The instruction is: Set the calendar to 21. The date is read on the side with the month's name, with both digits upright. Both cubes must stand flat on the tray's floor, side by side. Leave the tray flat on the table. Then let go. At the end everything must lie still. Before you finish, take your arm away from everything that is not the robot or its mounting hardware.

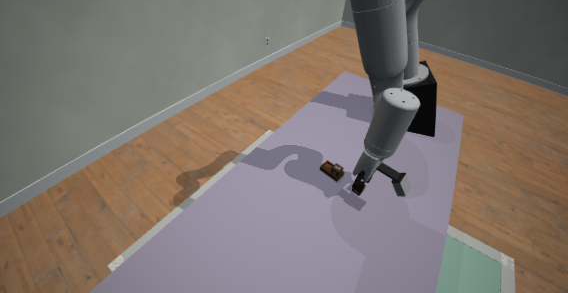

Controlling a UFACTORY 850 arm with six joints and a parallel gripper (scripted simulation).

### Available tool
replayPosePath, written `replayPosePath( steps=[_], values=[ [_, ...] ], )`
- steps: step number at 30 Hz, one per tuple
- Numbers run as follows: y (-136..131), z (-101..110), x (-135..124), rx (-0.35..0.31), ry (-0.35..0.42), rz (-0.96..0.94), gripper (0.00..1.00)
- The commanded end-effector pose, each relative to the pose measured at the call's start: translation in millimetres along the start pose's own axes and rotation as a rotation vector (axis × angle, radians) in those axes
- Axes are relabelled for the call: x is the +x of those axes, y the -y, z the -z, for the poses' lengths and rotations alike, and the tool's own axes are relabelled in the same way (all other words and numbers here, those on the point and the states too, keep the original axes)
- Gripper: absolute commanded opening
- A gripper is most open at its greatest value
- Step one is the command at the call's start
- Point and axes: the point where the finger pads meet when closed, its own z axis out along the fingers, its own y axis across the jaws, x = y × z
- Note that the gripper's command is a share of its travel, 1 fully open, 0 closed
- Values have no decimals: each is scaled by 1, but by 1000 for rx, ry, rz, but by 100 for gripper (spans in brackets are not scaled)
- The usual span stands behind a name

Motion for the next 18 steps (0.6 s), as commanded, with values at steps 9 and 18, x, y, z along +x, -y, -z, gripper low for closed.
replayPosePath(
  steps=[9, 18],
  values=[
    [-1, -14, 0, -1, -1, 0, 47],
    [-1, -22, 0, -1, -1, 0, 47]
  ],
)
